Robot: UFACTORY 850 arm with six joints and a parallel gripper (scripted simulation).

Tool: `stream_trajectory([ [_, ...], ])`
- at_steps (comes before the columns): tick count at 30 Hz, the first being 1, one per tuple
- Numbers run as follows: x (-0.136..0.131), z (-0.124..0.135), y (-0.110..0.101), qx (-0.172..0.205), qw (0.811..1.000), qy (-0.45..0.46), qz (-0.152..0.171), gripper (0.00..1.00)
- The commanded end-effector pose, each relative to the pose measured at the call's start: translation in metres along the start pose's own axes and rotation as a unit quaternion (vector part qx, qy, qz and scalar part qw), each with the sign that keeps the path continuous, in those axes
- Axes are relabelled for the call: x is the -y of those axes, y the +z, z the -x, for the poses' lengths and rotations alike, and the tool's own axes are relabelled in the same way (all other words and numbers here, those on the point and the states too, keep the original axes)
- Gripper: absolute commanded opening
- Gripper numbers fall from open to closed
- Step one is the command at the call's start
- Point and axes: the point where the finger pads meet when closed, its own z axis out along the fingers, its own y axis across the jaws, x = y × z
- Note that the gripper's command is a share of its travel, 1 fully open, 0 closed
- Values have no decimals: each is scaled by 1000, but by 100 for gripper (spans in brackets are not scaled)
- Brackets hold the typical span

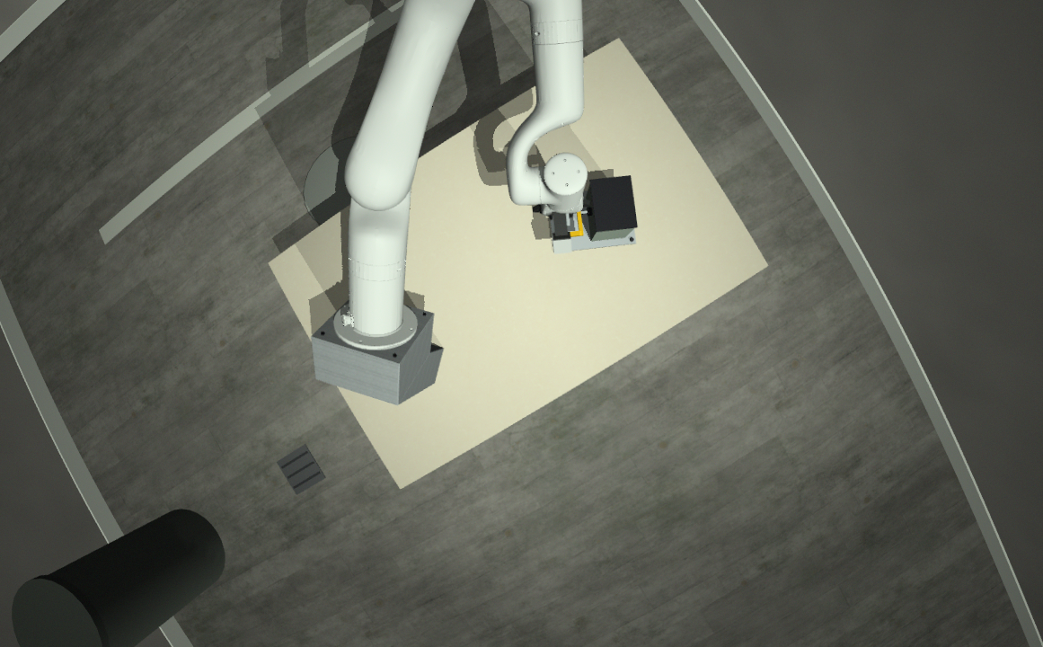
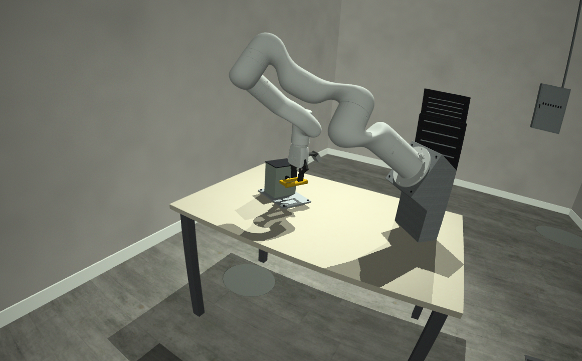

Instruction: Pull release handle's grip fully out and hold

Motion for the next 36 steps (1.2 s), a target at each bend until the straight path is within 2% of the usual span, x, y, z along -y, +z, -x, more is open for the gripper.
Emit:
stream_trajectory([
  [1, 0, 0, 0, 0, 1000, 0, 0, 50],
  [24, 0, 0, 1, 0, 1000, 0, 0, 50],
  [36, 0, 0, 10, 0, 1000, 0, 0, 50],
])
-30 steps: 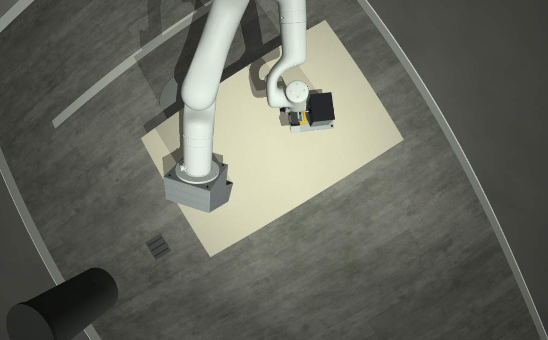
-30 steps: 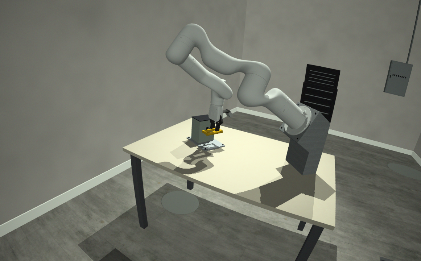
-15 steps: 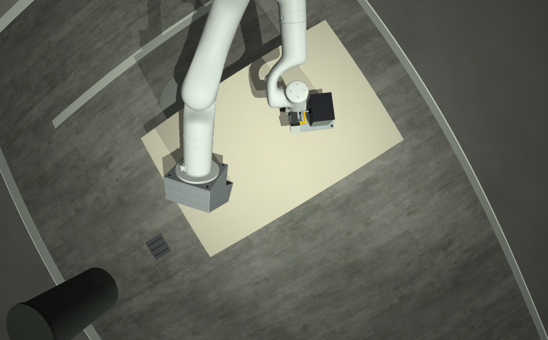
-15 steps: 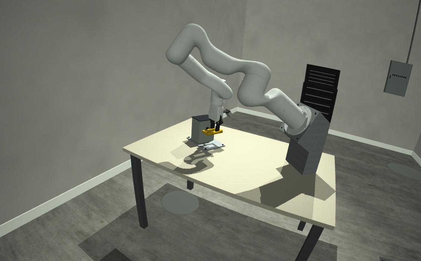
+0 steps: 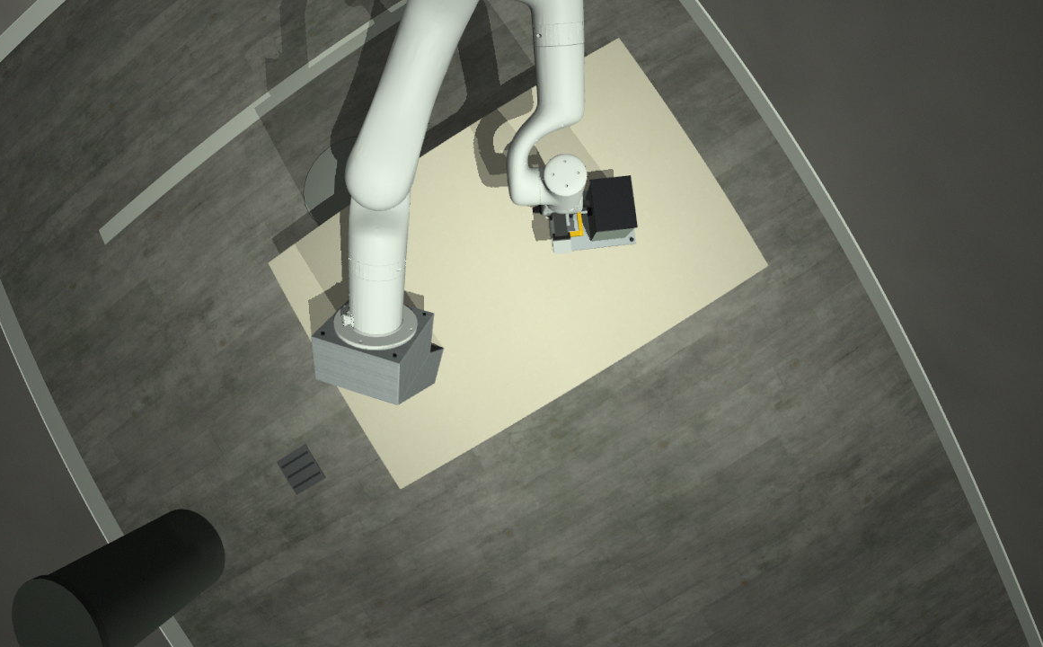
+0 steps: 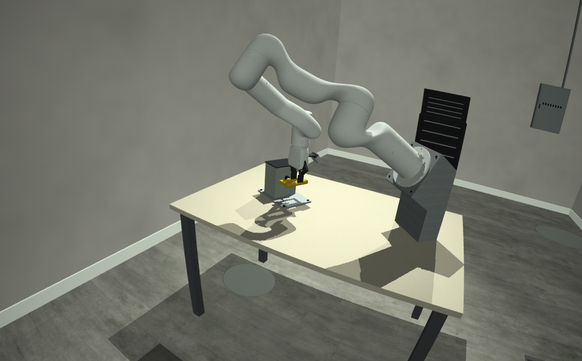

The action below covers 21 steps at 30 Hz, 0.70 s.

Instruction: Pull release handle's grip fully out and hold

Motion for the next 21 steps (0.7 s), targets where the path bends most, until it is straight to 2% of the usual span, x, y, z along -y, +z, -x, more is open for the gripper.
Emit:
stream_trajectory([
  [1, 0, 0, 5, 0, 1000, 0, 0, 50],
  [21, 0, 0, 25, 0, 1000, 0, 0, 50],
])
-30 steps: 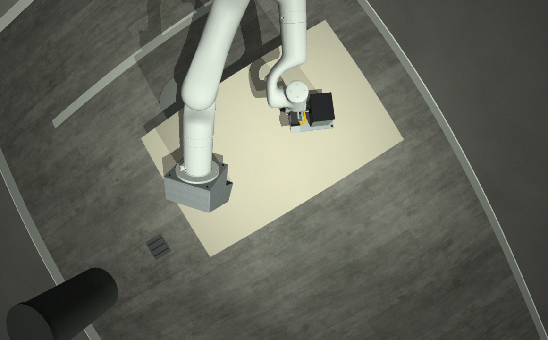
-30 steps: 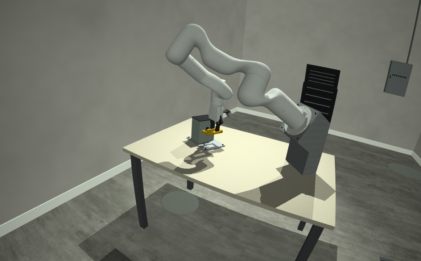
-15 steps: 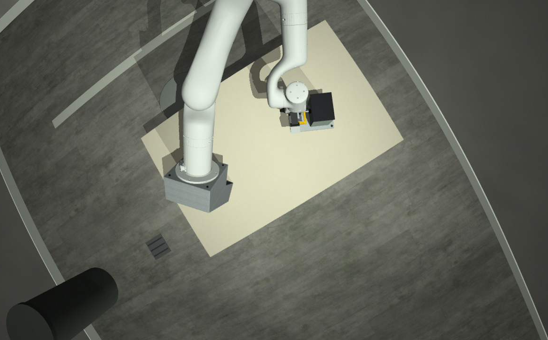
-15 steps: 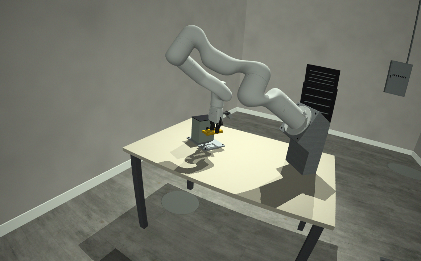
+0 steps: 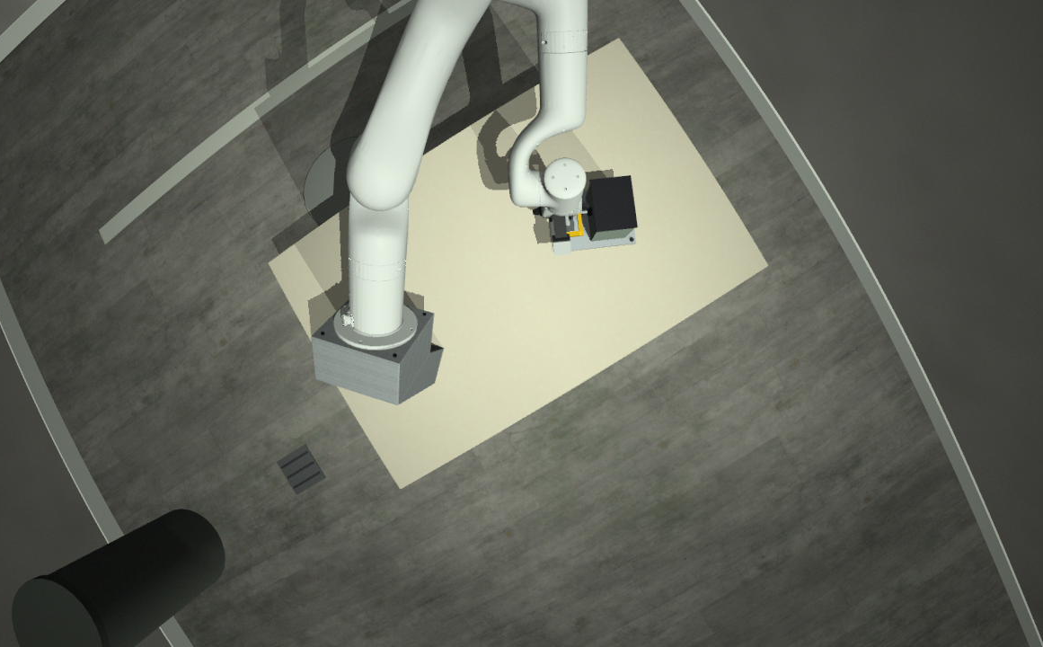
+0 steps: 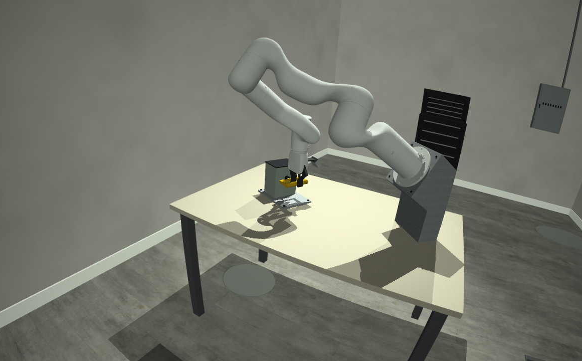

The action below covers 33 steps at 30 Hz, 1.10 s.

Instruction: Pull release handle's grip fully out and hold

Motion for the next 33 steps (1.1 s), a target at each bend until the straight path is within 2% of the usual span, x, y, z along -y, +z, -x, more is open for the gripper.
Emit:
stream_trajectory([
  [1, 0, 0, 4, 0, 1000, 0, 0, 50],
  [13, 0, 0, 12, 0, 1000, 0, 0, 50],
  [32, 0, 0, 13, 0, 1000, 0, 0, 50],
  [33, 0, 0, 13, 0, 1000, 0, 0, 0],
])
